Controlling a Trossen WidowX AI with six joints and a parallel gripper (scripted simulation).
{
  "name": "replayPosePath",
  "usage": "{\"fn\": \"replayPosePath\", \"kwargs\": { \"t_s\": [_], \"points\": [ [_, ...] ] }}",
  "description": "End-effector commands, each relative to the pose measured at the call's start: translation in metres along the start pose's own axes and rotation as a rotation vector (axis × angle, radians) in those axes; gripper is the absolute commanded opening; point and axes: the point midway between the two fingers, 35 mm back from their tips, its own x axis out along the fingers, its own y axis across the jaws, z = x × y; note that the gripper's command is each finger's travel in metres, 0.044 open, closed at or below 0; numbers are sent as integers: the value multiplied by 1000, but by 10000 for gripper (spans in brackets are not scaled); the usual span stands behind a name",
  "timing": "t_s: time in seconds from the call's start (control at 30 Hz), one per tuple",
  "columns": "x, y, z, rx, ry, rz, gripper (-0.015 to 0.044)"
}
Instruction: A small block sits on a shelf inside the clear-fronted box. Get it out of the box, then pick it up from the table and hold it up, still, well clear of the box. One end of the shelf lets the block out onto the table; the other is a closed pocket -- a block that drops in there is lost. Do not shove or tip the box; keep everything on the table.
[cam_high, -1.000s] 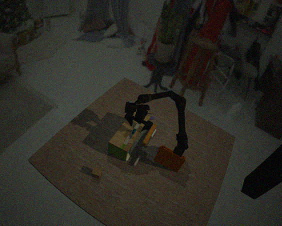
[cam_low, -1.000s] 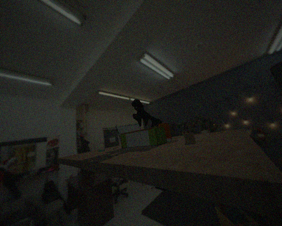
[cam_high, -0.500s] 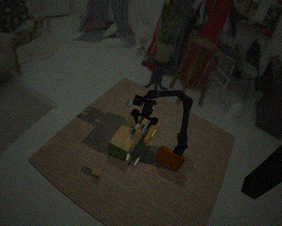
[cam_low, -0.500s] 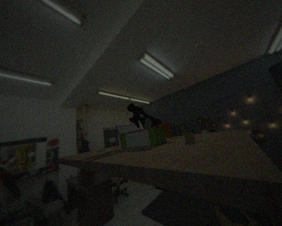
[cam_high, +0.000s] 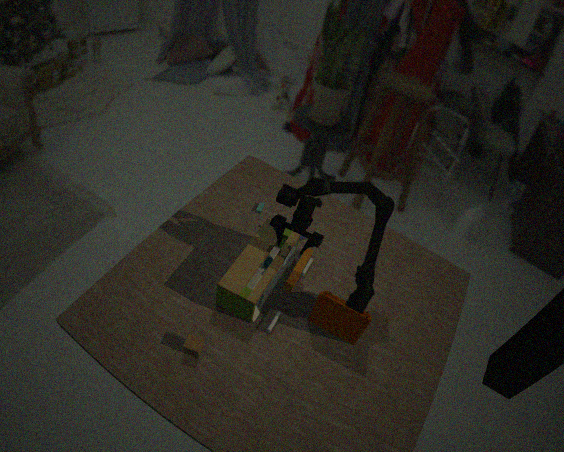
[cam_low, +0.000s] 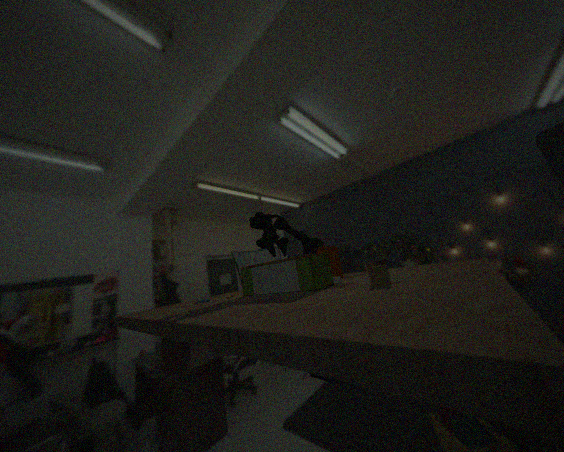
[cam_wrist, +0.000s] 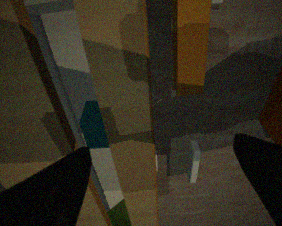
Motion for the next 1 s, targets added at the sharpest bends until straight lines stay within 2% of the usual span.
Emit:
{"fn": "replayPosePath", "kwargs": {
  "t_s": [0.0, 0.97],
  "points": [
    [7, -1, 2, -1, 4, -5, 400],
    [52, 0, 18, -1, 3, -4, 400]
  ]
}}
